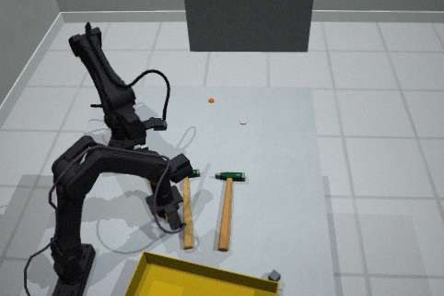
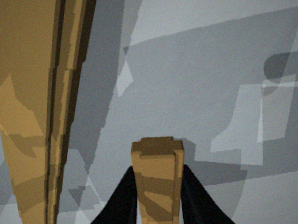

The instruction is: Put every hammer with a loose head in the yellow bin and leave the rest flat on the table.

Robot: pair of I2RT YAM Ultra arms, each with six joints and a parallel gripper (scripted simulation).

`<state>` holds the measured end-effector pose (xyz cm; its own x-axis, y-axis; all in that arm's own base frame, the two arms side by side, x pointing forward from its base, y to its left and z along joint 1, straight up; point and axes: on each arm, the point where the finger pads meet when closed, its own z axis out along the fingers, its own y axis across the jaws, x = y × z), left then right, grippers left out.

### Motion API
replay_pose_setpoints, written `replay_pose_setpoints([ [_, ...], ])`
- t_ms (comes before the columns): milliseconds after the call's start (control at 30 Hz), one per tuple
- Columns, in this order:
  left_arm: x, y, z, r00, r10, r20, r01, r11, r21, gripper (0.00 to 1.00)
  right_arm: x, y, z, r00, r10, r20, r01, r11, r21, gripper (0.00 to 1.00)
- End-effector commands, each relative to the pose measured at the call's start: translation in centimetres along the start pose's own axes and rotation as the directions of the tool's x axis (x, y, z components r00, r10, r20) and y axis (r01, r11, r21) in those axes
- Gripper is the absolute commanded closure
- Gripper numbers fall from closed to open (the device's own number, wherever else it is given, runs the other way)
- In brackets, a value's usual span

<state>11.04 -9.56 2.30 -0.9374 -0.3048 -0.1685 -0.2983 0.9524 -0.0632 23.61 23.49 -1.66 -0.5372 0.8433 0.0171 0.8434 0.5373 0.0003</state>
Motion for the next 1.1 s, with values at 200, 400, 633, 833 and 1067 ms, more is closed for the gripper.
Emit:
replay_pose_setpoints([
  [200, 1.7, 0.6, 0.3, 0.950, 0.257, 0.180, -0.257, 0.966, -0.022, 0.00, -0.1, 0.1, -0.5, 1.000, -0.005, 0.014, 0.005, 1.000, -0.016, 0.82],
  [400, 3.4, 0.7, 0.7, 0.871, 0.432, 0.233, -0.433, 0.900, -0.050, 0.00, -0.1, 0.1, -0.5, 1.000, -0.005, 0.014, 0.005, 1.000, -0.016, 0.82],
  [633, 4.4, 0.8, 0.9, 0.807, 0.531, 0.259, -0.535, 0.843, -0.060, 0.00, -0.1, 0.1, -0.5, 1.000, -0.005, 0.014, 0.005, 1.000, -0.016, 0.82],
  [833, 4.9, 0.7, 0.9, 0.788, 0.562, 0.252, -0.567, 0.821, -0.059, 0.00, -0.2, 0.0, -0.4, 1.000, -0.004, 0.015, 0.004, 1.000, -0.014, 0.82],
  [1067, 4.9, 0.7, 0.9, 0.788, 0.562, 0.252, -0.567, 0.821, -0.059, 0.00, -0.2, 0.0, -0.4, 1.000, -0.004, 0.015, 0.004, 1.000, -0.014, 0.82],
])
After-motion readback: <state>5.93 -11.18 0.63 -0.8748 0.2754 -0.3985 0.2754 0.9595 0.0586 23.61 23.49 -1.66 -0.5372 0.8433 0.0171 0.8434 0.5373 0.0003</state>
